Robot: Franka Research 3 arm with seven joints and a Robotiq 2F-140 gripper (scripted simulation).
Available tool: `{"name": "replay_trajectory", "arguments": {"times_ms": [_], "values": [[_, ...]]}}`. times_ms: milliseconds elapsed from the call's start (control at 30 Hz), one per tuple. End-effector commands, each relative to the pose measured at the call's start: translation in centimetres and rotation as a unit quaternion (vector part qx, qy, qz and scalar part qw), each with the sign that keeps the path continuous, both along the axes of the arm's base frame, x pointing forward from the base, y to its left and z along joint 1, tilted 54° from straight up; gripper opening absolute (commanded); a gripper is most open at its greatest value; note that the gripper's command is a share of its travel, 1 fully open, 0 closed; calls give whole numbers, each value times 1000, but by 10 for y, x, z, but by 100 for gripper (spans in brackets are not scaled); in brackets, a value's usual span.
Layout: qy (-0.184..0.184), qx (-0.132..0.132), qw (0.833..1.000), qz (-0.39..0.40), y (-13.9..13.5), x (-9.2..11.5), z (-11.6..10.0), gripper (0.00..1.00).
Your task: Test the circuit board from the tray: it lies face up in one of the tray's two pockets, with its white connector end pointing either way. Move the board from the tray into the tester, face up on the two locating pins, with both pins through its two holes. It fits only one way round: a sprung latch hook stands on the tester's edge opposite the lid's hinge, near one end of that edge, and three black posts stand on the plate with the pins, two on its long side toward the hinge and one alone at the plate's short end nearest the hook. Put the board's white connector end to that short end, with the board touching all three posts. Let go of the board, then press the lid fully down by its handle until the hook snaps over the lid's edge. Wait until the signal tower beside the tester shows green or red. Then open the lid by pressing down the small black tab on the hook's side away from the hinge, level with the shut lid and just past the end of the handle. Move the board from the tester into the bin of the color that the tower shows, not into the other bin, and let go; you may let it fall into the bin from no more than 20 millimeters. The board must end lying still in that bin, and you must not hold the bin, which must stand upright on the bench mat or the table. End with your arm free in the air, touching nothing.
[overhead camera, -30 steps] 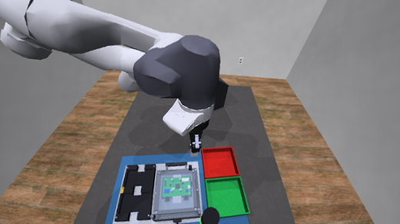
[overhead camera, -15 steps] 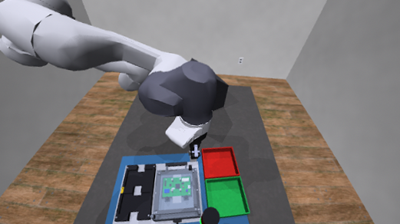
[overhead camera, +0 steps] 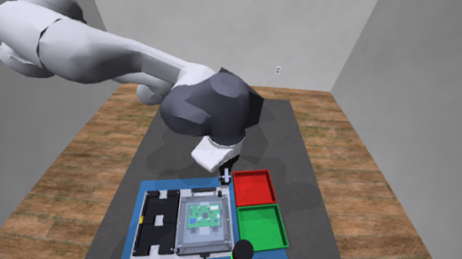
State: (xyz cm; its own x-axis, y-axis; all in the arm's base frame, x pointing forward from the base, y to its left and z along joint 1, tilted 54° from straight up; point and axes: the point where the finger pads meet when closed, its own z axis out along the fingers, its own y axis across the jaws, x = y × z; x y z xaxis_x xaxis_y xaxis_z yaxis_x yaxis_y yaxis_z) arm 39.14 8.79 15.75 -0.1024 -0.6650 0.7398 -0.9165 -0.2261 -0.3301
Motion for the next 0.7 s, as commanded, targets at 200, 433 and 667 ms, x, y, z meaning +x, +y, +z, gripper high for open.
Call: {"name": "replay_trajectory", "arguments": {"times_ms": [200, 433, 667], "values": [[-3, 2, 1000, -2, 0, 0, -1, 0], [-3, 2, 1000, -2, -3, 2, -4, 0], [-3, 2, 1000, -2, -14, 8, -13, 0]]}}
